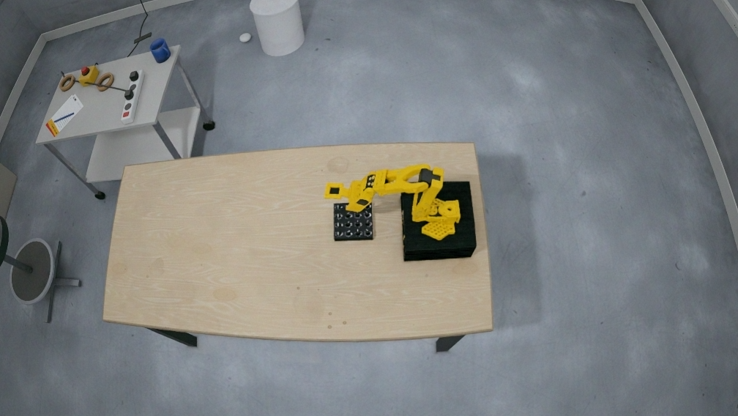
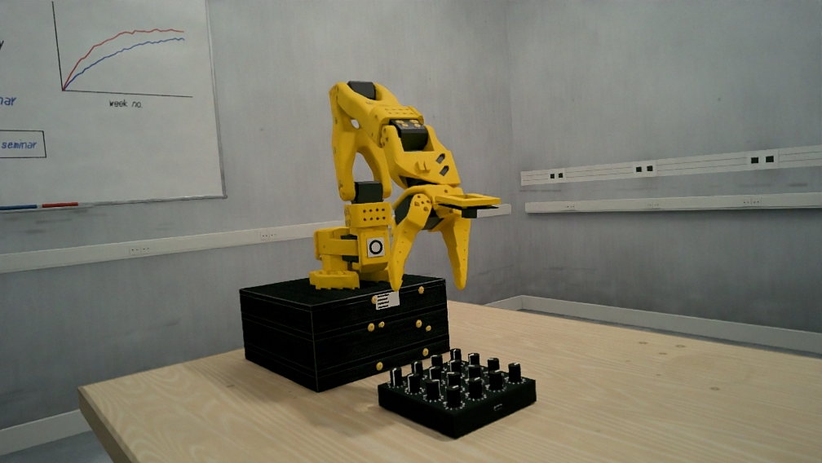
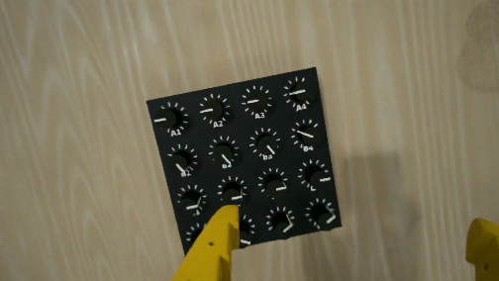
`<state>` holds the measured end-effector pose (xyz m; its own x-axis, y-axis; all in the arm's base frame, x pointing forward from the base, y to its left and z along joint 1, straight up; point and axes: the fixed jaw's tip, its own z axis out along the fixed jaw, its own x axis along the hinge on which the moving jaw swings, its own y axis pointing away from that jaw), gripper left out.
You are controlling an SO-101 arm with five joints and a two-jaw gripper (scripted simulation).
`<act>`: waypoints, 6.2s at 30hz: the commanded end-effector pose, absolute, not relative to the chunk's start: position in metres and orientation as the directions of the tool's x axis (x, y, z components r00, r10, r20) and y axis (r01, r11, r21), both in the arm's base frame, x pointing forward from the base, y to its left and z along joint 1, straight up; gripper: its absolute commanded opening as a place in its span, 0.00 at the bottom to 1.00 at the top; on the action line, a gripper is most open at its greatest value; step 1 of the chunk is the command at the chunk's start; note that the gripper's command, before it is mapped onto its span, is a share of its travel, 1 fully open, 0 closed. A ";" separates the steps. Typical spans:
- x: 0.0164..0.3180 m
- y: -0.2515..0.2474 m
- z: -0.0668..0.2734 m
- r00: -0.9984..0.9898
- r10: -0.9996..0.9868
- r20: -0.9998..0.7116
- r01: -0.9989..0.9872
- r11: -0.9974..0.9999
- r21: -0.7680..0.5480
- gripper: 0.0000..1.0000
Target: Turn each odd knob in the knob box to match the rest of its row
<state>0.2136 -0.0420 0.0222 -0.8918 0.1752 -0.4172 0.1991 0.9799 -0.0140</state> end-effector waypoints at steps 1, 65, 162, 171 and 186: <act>0.216 -0.041 0.022 -0.889 0.177 -0.423 0.200 0.980 -0.010 0.40; 0.184 -0.035 -0.013 -0.971 0.194 -0.136 0.197 0.980 -0.004 0.40; 0.156 -0.045 -0.027 -0.370 -0.929 0.000 -0.929 0.370 0.002 0.29; 0.155 -0.049 -0.027 -0.096 -0.995 0.000 -0.995 0.096 0.002 0.27; 0.155 -0.056 -0.027 0.430 -0.903 -0.001 -0.903 -0.430 0.002 0.23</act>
